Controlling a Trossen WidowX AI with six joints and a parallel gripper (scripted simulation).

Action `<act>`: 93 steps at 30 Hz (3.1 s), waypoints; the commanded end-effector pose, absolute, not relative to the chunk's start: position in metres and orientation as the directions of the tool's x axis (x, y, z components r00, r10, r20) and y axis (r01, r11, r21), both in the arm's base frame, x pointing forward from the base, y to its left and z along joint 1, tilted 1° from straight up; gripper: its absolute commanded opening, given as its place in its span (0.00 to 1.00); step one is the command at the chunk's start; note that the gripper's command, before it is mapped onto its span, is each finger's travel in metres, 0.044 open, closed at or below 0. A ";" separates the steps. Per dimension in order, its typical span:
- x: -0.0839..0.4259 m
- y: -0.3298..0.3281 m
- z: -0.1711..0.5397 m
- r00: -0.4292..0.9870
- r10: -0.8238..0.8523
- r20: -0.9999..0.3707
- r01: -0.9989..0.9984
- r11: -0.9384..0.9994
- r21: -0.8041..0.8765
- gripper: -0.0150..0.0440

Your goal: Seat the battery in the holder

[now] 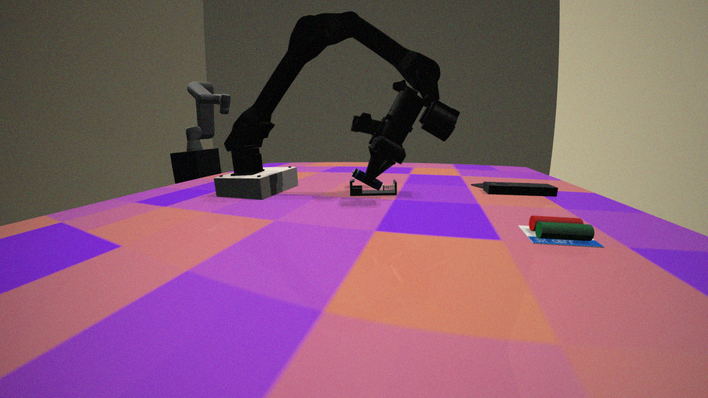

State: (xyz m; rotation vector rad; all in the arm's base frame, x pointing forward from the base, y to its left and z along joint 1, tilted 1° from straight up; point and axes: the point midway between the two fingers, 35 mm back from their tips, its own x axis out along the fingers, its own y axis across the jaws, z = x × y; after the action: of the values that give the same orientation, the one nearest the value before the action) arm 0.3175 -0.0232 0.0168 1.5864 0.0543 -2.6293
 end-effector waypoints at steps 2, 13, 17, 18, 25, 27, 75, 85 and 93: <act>0.319 -0.024 0.016 -0.469 -0.044 -0.882 0.074 -0.997 0.011 0.36; 0.326 -0.023 0.015 -0.468 -0.041 -0.883 0.073 -0.997 0.007 0.36; 0.329 -0.023 0.015 -0.468 -0.040 -0.883 0.072 -0.997 0.007 0.36; 0.329 -0.023 0.015 -0.468 -0.040 -0.883 0.072 -0.997 0.007 0.36; 0.333 -0.023 0.015 -0.469 -0.038 -0.882 0.071 -0.997 0.006 0.36; 0.334 -0.023 0.015 -0.470 -0.038 -0.882 0.071 -0.997 0.005 0.36; 0.339 -0.023 0.011 -0.355 -0.023 -0.934 0.069 -0.998 -0.001 0.36; 0.338 -0.023 0.010 -0.314 -0.020 -0.949 0.070 -0.998 -0.002 0.36; 0.337 -0.023 0.009 -0.280 -0.017 -0.960 0.070 -0.998 -0.003 0.36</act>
State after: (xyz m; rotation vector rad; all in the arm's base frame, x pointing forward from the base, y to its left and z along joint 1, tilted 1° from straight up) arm 0.3318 -0.0237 0.0100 1.8110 0.0588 -2.4990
